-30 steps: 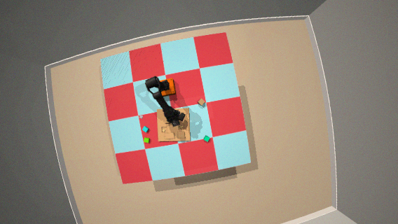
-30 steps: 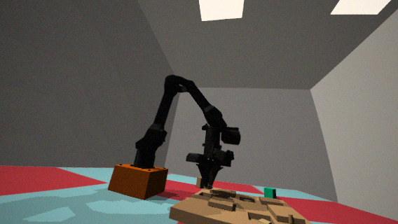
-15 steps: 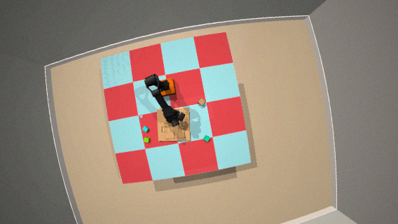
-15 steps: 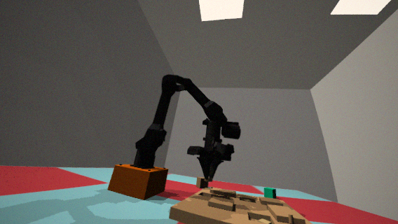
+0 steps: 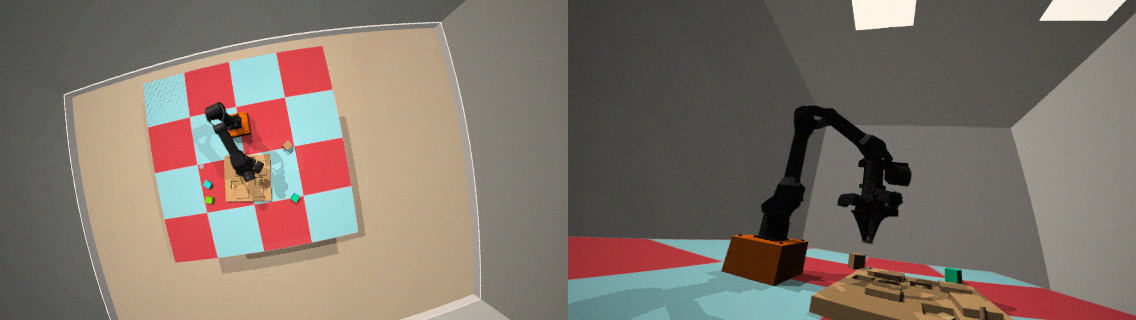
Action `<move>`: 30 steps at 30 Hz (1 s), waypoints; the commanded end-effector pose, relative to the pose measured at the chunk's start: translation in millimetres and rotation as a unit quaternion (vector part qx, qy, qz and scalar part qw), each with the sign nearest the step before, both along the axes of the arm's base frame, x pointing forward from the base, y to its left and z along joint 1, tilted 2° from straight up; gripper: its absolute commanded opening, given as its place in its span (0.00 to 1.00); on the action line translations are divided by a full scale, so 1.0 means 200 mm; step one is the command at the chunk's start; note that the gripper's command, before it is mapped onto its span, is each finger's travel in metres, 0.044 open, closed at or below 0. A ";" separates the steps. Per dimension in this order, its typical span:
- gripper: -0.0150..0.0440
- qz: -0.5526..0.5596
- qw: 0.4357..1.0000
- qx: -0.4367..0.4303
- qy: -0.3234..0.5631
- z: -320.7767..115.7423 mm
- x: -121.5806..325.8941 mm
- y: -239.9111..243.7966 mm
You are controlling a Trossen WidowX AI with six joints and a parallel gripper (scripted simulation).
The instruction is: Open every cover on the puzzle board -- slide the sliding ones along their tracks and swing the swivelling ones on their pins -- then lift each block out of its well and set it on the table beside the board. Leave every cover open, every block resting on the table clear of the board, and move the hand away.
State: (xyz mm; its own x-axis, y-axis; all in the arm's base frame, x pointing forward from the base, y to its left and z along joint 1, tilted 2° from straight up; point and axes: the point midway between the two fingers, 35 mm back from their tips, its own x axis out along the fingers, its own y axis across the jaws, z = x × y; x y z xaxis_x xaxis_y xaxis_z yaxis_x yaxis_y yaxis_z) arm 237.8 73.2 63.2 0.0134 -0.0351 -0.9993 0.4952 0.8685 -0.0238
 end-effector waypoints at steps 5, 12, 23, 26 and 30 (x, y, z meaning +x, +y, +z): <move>0.39 -0.001 1.000 0.003 -0.002 0.04 0.06 0.08; 0.39 -0.001 1.000 0.004 -0.002 0.05 0.12 0.19; 0.39 -0.001 1.000 0.005 -0.003 0.06 0.19 0.37; 0.39 -0.001 1.000 0.006 -0.003 0.06 0.21 0.42; 0.39 -0.001 1.000 0.006 -0.003 0.06 0.23 0.50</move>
State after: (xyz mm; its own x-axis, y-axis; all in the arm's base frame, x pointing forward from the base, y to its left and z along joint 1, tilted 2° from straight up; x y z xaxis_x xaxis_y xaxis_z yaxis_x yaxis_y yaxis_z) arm 281.2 162.3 76.0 0.0232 -0.0258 -0.9994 0.4955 0.8686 -0.0109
